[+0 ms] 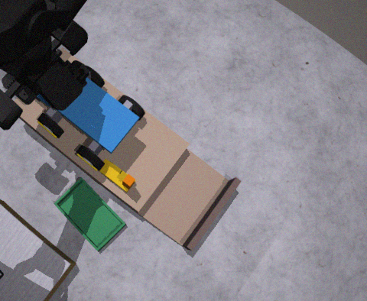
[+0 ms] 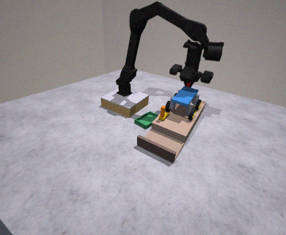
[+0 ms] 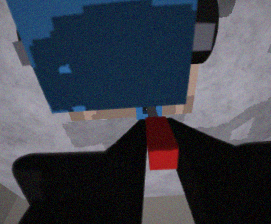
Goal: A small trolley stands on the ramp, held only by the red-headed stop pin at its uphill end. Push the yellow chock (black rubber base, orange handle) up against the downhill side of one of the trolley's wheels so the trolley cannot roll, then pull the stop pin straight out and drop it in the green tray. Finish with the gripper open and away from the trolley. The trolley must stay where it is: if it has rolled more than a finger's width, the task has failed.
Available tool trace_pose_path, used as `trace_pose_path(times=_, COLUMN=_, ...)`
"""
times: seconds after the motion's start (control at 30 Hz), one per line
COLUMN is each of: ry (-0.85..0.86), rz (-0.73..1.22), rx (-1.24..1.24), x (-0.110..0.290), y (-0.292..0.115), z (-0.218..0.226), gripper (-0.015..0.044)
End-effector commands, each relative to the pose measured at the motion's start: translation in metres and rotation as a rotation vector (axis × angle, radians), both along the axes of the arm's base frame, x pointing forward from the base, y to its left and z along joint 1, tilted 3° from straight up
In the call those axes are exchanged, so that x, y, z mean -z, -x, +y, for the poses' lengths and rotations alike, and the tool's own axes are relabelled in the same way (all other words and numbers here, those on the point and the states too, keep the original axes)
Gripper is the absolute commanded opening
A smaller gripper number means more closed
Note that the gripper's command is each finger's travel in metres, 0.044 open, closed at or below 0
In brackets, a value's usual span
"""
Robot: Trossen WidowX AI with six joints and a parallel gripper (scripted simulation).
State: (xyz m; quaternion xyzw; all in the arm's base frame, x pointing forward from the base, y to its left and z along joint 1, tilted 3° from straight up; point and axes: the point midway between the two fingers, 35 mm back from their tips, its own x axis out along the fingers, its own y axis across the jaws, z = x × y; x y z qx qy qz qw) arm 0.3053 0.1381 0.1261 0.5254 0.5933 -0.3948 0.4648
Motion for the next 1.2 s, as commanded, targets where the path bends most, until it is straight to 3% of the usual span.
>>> trace_pose_path(times=0.0, ry=-0.005, rz=-0.005, rx=-0.005, x=-0.005, y=0.000, z=0.000, gripper=0.0000)
trace_pose_path(times=1.17, ry=-0.005, rz=-0.005, rx=-0.005, x=-0.024, y=0.000, z=0.000, gripper=0.0000)
